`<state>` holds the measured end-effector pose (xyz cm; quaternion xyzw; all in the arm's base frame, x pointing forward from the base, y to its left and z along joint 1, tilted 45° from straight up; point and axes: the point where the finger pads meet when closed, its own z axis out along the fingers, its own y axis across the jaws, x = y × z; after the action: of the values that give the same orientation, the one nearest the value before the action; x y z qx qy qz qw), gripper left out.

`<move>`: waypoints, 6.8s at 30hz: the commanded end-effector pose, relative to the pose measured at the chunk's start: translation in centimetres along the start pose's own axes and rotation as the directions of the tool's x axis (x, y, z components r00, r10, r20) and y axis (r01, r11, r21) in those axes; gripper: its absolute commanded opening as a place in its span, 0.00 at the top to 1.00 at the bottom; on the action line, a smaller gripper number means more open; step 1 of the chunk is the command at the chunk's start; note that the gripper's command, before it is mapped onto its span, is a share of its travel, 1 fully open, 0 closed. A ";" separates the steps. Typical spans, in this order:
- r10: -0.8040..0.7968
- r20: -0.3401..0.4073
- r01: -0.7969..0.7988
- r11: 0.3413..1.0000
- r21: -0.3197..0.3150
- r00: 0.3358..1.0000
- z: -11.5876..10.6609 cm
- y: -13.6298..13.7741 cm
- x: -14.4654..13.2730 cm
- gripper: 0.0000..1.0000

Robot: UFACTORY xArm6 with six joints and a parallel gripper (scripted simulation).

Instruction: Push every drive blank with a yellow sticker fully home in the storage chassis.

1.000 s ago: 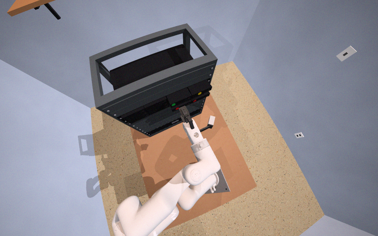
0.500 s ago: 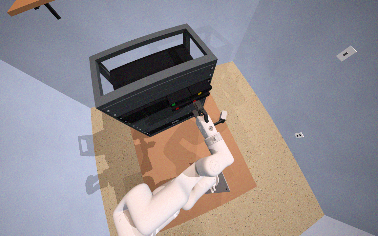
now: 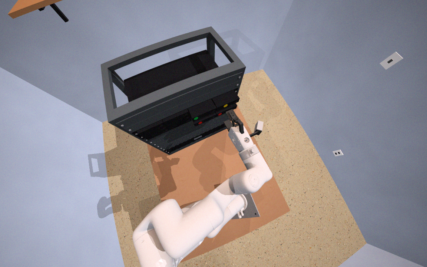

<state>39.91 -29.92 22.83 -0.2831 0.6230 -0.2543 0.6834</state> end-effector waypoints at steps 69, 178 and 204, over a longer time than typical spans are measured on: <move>-0.003 0.001 0.003 1.000 0.001 1.000 0.0 -0.2 0.1 1.00; -0.003 0.001 0.003 1.000 0.001 1.000 5.2 -2.2 2.2 1.00; -0.003 0.001 0.003 1.000 0.001 1.000 5.7 -2.2 2.2 1.00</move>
<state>45.63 -32.51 23.00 -0.2833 0.6229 -0.2539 0.6836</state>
